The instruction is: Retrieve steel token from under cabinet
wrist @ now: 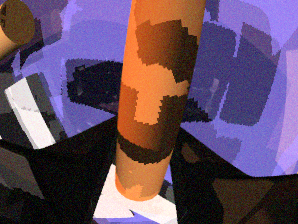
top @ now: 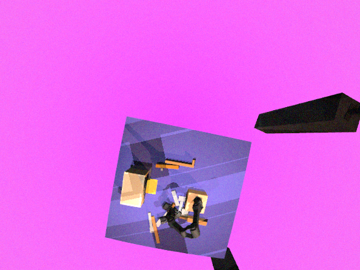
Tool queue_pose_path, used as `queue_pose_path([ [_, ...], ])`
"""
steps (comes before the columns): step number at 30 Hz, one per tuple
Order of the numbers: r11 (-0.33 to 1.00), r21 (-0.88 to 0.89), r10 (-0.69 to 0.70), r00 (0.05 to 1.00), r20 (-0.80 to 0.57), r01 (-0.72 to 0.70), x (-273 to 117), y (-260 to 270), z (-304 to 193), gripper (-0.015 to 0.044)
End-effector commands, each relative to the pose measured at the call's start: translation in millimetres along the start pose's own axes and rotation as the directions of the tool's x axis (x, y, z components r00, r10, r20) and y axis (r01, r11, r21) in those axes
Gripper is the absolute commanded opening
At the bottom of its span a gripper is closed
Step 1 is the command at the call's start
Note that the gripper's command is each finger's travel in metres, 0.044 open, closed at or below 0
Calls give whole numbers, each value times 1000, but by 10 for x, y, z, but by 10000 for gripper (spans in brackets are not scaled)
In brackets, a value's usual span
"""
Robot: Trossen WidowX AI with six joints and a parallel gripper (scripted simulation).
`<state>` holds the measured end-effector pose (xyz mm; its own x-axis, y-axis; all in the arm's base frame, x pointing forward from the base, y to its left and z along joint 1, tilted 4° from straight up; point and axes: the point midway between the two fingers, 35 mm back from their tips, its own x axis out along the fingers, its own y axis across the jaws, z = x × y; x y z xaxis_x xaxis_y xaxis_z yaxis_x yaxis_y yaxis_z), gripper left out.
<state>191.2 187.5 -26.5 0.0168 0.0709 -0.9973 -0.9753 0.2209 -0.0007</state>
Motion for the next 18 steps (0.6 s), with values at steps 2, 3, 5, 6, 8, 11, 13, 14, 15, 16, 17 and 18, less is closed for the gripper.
queue_pose_path([
  [2, 999, 47, 7, 1000, 4, -7, -3, 10, 6, 0],
  [3, 998, 54, 7, 1000, 4, -7, -3, 10, 6, 0],
  [5, 998, 70, 7, 1000, 4, -7, -3, 10, 6, 0],
  [6, 997, 78, 7, 1000, 4, -7, -3, 10, 6, 0],
  [8, 996, 94, 7, 1000, 4, -7, -3, 10, 6, 0],
  [11, 993, 117, 7, 1000, 4, -7, -3, 10, 6, 0],
  [13, 991, 133, 7, 1000, 4, -7, -3, 10, 6, 0],
  [14, 990, 140, 7, 1000, 4, -7, -3, 10, 6, 0],
  [15, 989, 148, 7, 1000, 4, -7, -3, 10, 6, 0],
  [16, 988, 156, 7, 1000, 4, -7, -3, 10, 6, 0],
  [17, 986, 164, 7, 1000, 4, -7, -3, 10, 6, 0],
  [18, 985, 172, 7, 1000, 4, -7, -3, 10, 6, 0],
])
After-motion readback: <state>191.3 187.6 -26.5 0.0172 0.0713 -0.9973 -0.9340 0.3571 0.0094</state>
